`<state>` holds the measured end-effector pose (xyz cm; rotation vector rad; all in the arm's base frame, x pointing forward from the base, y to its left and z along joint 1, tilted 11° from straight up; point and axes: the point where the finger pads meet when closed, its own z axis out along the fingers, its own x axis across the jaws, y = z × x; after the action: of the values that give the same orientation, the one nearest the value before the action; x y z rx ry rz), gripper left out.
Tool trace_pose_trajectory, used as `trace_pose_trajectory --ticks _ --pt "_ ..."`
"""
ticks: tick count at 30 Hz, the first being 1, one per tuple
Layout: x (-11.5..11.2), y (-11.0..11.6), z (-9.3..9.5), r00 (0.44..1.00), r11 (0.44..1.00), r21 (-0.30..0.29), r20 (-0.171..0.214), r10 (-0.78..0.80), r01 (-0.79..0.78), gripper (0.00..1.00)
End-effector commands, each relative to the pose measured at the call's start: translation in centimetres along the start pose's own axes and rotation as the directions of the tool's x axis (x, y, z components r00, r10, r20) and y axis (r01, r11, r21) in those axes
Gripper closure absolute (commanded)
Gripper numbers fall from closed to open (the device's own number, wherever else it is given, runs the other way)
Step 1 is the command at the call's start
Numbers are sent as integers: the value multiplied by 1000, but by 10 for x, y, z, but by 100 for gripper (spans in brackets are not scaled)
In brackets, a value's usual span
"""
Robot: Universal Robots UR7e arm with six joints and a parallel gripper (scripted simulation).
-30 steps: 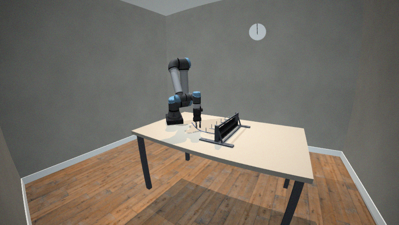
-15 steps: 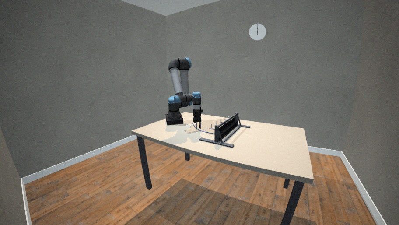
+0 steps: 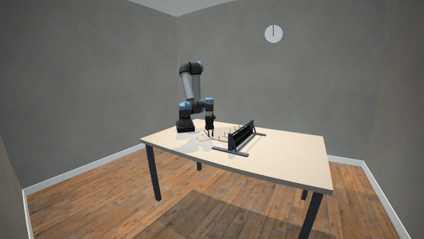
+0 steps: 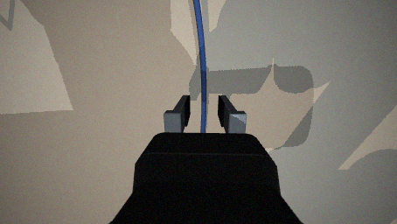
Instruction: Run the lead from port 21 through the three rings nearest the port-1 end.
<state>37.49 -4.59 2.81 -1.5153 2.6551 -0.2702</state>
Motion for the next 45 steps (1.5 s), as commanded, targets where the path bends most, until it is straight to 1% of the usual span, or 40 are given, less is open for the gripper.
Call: trace_pose_trajectory --ticks 1,26,45 --pt "0 0 0 1000 1000 1 0 0 0 33" --pt "0 0 0 1000 1000 1 0 0 0 33" --pt "0 0 6 1000 1000 1 0 0 0 33"
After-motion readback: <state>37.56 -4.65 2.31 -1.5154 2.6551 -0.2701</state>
